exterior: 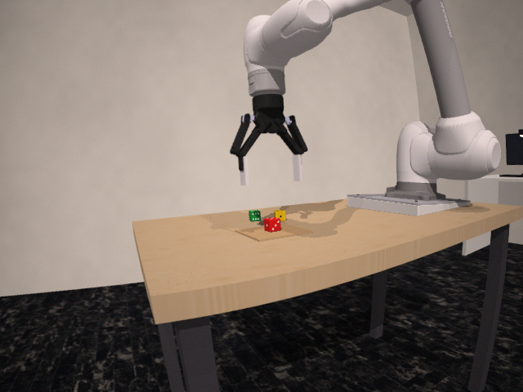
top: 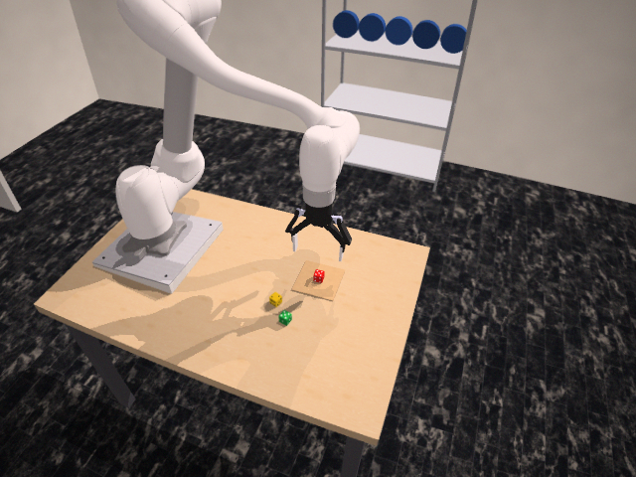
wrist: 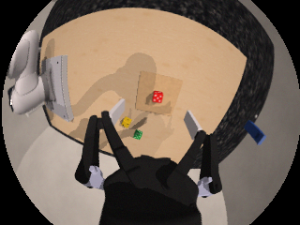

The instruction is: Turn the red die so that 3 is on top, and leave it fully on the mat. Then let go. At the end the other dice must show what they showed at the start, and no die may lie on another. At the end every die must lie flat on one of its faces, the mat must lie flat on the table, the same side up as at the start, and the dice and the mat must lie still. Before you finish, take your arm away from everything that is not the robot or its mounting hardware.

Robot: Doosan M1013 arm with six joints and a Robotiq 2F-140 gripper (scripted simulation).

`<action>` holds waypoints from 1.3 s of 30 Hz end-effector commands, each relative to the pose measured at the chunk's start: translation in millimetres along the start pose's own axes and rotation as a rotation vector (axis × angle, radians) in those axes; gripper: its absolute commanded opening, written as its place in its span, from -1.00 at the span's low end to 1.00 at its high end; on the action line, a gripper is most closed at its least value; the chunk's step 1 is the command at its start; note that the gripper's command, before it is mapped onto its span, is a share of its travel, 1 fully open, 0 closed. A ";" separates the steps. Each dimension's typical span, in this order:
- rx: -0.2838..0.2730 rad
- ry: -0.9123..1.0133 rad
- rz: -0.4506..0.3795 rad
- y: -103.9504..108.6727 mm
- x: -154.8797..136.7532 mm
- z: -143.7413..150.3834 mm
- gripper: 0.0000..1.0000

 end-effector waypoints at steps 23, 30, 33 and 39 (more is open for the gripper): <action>-0.005 0.449 -0.005 3.9 -2.1 2.8 1.00; -0.004 0.672 -0.005 3.6 -2.2 2.9 1.00; -0.004 0.769 -0.006 3.4 -2.2 2.9 1.00; -0.003 0.954 -0.006 3.1 -2.3 3.0 1.00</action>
Point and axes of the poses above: the point where the finger pads meet when closed, its own y axis back along the fingers, its own z axis across the jaws, x = y × z, the point moved 5 cm from there along y, back along the fingers, and after that the axes turned 5 degrees about y, right-handed, at the moved point
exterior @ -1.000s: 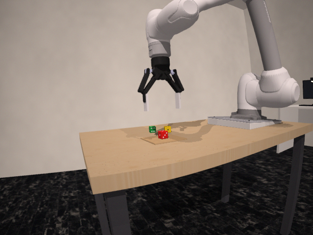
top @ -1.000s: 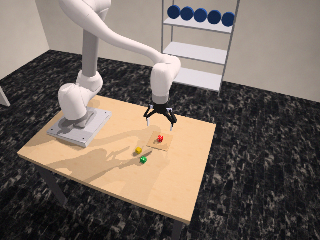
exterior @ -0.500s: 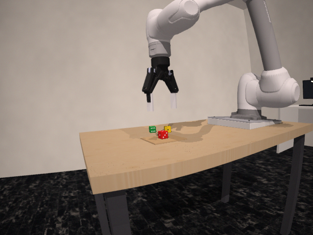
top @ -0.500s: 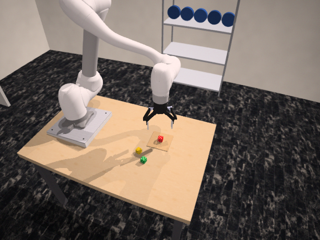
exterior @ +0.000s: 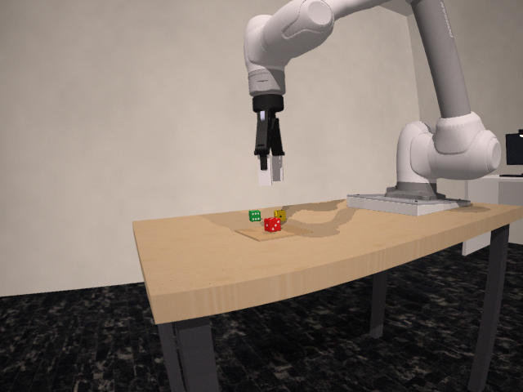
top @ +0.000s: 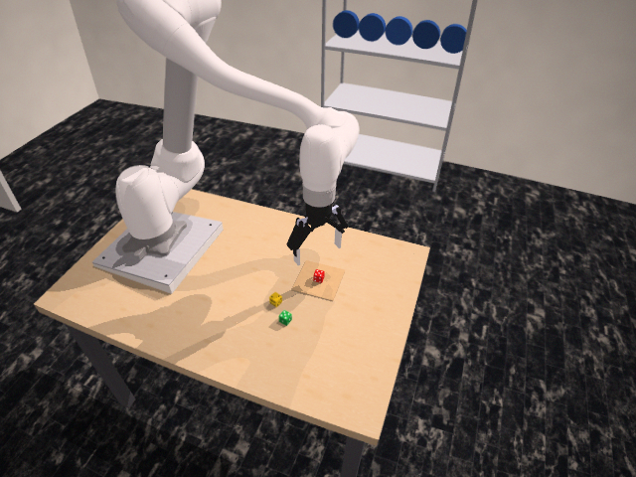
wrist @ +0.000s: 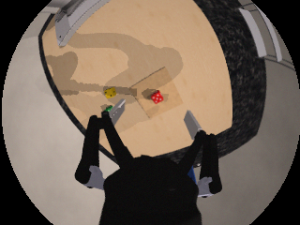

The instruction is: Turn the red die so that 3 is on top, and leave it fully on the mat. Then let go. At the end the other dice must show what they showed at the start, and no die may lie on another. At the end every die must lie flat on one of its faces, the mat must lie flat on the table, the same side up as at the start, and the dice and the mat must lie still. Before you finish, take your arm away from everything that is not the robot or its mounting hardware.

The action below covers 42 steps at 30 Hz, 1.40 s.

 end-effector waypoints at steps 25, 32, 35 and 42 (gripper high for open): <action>-0.010 0.920 -0.005 1.7 -3.5 1.4 1.00; -0.009 1.153 -0.006 1.3 -3.7 1.4 1.00; -0.009 1.253 -0.007 1.1 -3.7 1.3 1.00; -0.008 1.445 -0.008 0.8 -3.8 1.3 1.00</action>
Point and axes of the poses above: the point where the finger pads meet when closed, its own y axis back along the fingers, its own z axis across the jaws, x = y × z, the point moved 5 cm from there along y, back along the fingers, and after that the axes turned 5 degrees about y, right-handed, at the moved point
